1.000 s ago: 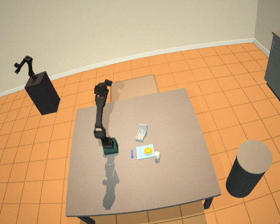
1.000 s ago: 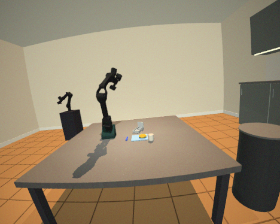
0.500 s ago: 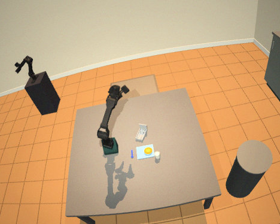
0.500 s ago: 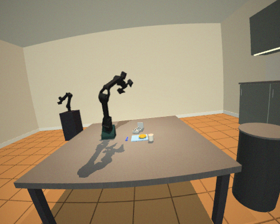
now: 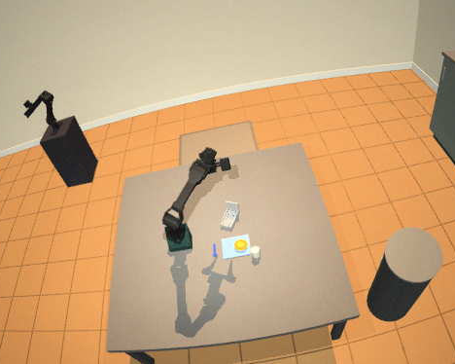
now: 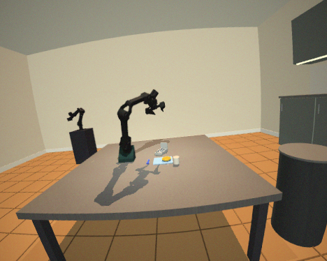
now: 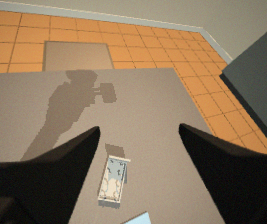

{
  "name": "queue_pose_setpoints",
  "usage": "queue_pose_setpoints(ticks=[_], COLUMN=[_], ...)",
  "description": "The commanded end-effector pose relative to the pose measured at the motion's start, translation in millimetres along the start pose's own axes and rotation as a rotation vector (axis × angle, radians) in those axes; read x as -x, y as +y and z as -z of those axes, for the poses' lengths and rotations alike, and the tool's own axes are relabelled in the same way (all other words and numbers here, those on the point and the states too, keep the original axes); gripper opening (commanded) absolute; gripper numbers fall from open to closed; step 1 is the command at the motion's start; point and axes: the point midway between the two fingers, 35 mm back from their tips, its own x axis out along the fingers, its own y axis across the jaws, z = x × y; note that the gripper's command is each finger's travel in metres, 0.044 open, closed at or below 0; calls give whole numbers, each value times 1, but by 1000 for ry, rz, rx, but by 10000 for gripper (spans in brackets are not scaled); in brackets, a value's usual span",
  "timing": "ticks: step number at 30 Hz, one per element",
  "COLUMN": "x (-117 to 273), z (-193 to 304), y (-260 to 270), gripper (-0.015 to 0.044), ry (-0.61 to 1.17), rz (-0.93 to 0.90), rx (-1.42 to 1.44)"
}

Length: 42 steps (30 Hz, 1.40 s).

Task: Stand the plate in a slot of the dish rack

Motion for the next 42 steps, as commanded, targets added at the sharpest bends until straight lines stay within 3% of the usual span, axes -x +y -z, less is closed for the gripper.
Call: queue_pose_setpoints(ticks=[1, 21, 42], x=[-11, -35, -22], z=[34, 188, 347], y=[-15, -52, -35], gripper=[400, 400, 400], ry=[85, 439, 828], rz=[17, 139, 343], rx=[-139, -707, -1244])
